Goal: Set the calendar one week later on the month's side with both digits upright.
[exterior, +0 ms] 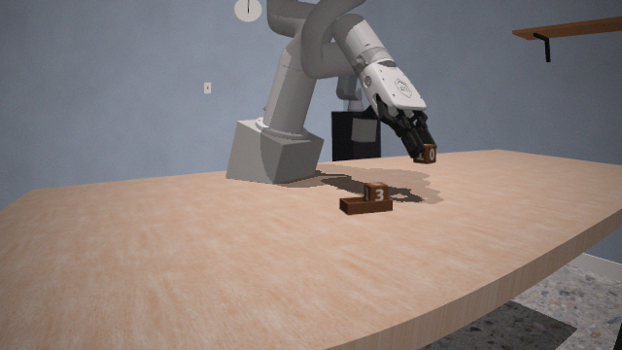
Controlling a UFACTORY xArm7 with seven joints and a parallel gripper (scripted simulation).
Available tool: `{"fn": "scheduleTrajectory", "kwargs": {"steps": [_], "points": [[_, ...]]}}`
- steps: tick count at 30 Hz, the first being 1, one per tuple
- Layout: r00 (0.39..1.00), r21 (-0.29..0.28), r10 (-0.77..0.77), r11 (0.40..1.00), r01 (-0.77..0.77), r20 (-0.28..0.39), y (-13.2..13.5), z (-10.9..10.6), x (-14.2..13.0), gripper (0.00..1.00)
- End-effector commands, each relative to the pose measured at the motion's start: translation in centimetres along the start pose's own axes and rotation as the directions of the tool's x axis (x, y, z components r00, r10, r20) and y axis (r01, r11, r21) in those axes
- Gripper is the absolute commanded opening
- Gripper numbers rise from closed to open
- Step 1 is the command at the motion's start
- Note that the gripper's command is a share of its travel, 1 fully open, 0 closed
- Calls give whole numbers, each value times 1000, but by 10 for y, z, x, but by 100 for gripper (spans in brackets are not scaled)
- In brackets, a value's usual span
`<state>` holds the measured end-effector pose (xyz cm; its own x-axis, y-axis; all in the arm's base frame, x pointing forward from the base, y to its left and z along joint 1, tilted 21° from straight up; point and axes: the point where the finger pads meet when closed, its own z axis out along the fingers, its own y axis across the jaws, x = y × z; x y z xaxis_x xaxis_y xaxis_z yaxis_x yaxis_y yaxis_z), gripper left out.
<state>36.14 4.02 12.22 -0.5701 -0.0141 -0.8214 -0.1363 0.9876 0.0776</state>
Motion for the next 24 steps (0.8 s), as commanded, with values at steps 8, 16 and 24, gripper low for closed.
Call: {"fn": "scheduleTrajectory", "kwargs": {"steps": [8,16,24], "points": [[1000,0,2,1000,-2,-22,-1,2,0,27],[998,3,6,1000,-6,-57,-2,5,0,27],[992,6,11,1000,-10,-122,-3,8,-1,27]]}}
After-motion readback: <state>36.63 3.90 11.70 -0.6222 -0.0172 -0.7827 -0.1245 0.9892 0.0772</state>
